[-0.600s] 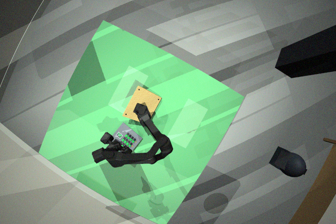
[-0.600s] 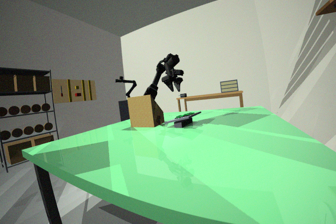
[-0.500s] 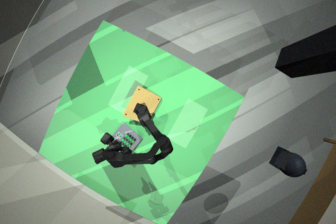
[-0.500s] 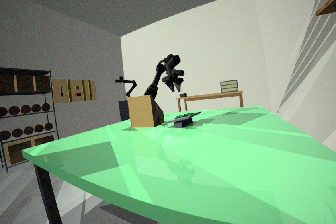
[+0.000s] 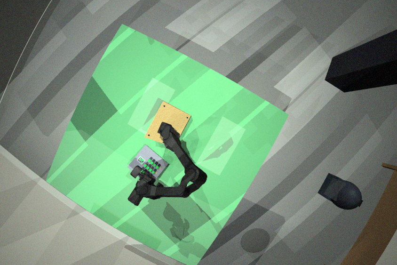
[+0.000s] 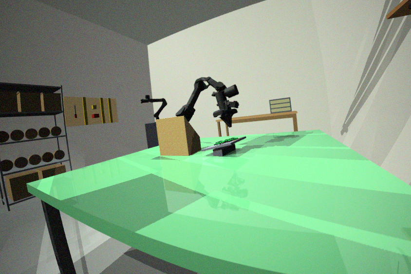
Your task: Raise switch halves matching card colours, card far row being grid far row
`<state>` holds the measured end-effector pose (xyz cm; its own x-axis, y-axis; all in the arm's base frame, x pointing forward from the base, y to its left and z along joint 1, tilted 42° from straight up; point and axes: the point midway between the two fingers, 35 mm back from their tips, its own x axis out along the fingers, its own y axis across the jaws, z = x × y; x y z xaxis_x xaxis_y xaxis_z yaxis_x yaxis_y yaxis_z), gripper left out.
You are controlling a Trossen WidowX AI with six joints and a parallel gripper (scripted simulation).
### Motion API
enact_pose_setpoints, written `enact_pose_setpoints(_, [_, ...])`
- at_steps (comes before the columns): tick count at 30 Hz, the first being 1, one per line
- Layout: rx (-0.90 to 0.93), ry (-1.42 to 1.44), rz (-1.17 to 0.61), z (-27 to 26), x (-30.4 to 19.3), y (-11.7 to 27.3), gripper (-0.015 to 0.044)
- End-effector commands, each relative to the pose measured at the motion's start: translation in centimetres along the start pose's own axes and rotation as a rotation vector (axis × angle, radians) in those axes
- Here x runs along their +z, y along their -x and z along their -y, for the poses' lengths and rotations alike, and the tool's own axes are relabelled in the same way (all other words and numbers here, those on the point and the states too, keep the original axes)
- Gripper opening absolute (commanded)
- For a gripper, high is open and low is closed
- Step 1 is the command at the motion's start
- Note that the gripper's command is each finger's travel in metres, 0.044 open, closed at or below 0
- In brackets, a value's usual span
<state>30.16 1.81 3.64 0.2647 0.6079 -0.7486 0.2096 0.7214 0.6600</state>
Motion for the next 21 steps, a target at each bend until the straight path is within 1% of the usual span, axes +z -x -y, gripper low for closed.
enact_pose_setpoints(1, [0.005,-0.012,0.002,0.0,-0.5,-2.6,0.0000])
enact_pose_setpoints(3, [0.006,-0.013,0.008,0.0,-0.6,-3.3,0.0000])
enact_pose_setpoints(7, [0.006,-0.013,0.008,0.0,-0.6,-3.3,0.0000])
enact_pose_setpoints(10, [0.007,-0.013,0.008,0.0,-0.6,-4.2,0.0000])
enact_pose_setpoints(21, [0.007,-0.013,0.008,0.0,-0.6,-5.2,0.0000])
